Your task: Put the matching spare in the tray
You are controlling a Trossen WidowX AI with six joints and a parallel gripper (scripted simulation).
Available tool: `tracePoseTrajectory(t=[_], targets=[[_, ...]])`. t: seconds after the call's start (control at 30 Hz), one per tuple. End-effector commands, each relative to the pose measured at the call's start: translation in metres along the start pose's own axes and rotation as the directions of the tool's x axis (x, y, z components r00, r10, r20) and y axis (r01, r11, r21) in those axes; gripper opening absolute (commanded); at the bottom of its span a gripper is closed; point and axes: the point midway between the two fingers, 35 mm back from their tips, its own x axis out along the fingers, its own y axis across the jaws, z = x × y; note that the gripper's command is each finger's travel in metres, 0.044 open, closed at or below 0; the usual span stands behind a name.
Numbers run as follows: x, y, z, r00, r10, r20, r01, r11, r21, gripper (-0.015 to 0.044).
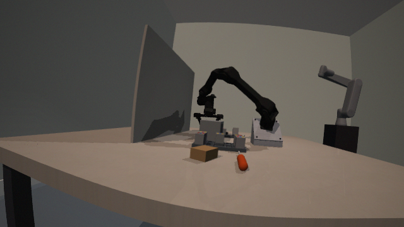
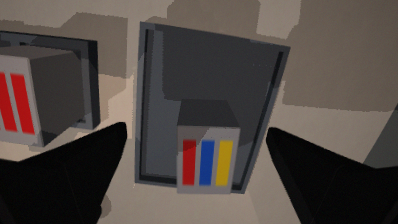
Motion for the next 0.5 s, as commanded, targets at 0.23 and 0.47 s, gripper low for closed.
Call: tracePoseTrajectory(t=[0.23,0.47], targets=[[-0.094,0.002,-0.001,1.0,-0.023,-0.018,0.023,1.0,-0.004,0.044],[-0.092,0.001,-0.004,0.999,-0.042,-0.024,0.042,0.999,0.006,0.044]])
